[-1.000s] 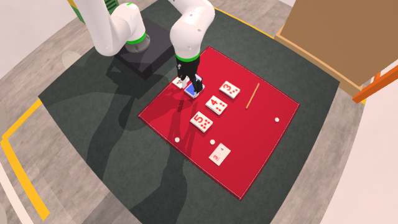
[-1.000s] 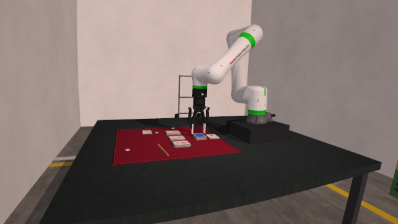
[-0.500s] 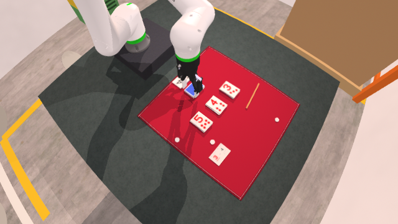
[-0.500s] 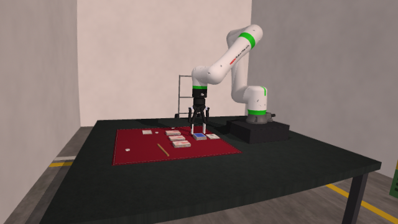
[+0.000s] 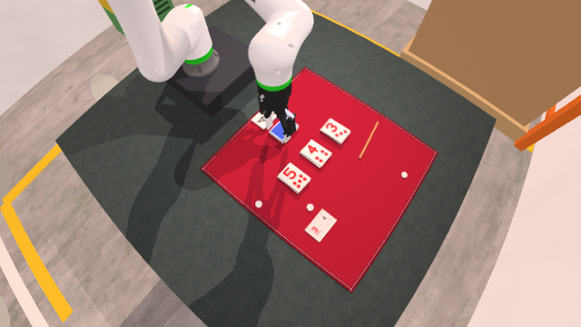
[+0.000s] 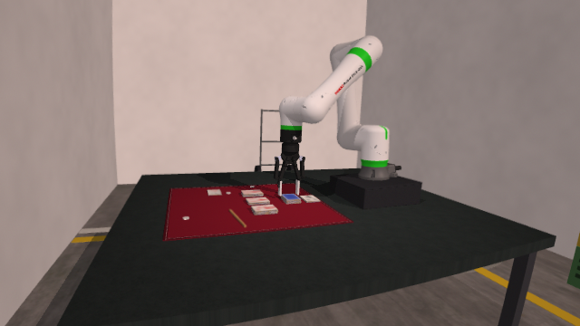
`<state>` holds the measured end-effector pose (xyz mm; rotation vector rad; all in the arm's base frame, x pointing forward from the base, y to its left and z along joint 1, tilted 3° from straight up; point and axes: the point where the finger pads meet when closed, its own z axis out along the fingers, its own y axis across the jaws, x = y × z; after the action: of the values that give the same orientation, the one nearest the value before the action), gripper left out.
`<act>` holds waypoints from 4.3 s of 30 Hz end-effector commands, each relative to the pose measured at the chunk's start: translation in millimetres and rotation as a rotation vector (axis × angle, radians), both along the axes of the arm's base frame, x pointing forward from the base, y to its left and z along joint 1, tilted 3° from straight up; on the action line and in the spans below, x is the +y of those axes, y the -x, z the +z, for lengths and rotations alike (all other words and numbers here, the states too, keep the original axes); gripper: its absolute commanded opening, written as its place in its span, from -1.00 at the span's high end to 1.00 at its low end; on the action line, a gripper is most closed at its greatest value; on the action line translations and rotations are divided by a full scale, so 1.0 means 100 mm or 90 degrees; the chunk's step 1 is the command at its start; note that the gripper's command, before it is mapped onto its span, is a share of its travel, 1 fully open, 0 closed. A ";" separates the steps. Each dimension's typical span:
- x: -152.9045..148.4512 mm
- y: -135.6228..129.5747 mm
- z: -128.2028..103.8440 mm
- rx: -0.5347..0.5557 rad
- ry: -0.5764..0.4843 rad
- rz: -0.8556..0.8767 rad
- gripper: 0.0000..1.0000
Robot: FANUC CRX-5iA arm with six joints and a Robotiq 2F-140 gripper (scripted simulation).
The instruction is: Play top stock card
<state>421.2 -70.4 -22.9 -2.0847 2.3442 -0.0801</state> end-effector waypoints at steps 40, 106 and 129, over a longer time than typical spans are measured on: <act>0.00 0.00 -0.01 0.000 0.000 0.000 0.14; 0.02 0.02 0.49 0.000 0.000 0.000 0.18; 0.03 0.03 0.95 0.000 0.000 0.000 0.18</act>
<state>417.6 -67.0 70.8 -2.0850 2.3445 -0.0796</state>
